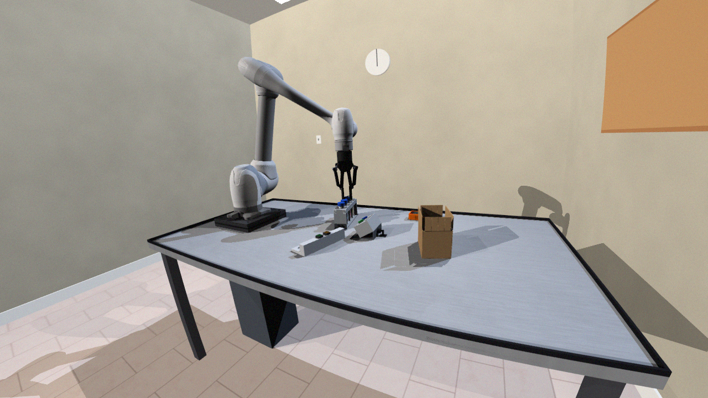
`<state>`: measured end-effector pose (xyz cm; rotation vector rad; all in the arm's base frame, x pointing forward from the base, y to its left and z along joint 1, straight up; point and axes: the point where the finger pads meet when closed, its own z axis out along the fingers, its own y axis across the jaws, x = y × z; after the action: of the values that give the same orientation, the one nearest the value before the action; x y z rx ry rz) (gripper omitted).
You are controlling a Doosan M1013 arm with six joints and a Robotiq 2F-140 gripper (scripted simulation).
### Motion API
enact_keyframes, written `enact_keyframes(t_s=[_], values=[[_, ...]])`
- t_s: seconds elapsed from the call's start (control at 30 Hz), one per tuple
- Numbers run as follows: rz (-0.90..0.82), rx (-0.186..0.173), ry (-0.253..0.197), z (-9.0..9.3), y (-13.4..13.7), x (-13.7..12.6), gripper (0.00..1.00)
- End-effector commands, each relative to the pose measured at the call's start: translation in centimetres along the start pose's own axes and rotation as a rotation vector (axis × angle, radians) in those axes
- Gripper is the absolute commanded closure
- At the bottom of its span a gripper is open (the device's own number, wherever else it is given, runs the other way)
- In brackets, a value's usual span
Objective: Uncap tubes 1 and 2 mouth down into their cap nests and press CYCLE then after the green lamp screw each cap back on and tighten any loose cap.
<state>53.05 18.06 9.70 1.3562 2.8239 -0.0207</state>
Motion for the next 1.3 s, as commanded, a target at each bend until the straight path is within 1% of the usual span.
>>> enact_keyframes(t_s=[0.0, 0.07, 0.1, 0.43, 0.53, 0.6, 0.7, 1.07, 1.27], values=[[-0.024, -0.005, 0.016, -0.07, 0.03, -0.01, 0.70], [-0.024, -0.005, 0.015, -0.07, 0.04, 0.00, 0.70], [-0.024, -0.005, 0.016, -0.06, 0.04, 0.00, 0.59], [-0.024, -0.005, 0.015, -0.07, 0.03, 0.00, 0.59], [0.226, -0.003, 0.016, -0.04, 0.03, -0.01, 0.59], [0.226, -0.003, 0.016, -0.04, 0.03, -0.01, 0.59], [0.459, -0.002, 0.017, -0.04, 0.03, -0.01, 0.59], [1.009, 0.003, 0.019, -0.04, 0.03, -0.01, 0.59], [1.023, 0.003, 0.017, -0.04, 0.03, -0.01, 0.59]])
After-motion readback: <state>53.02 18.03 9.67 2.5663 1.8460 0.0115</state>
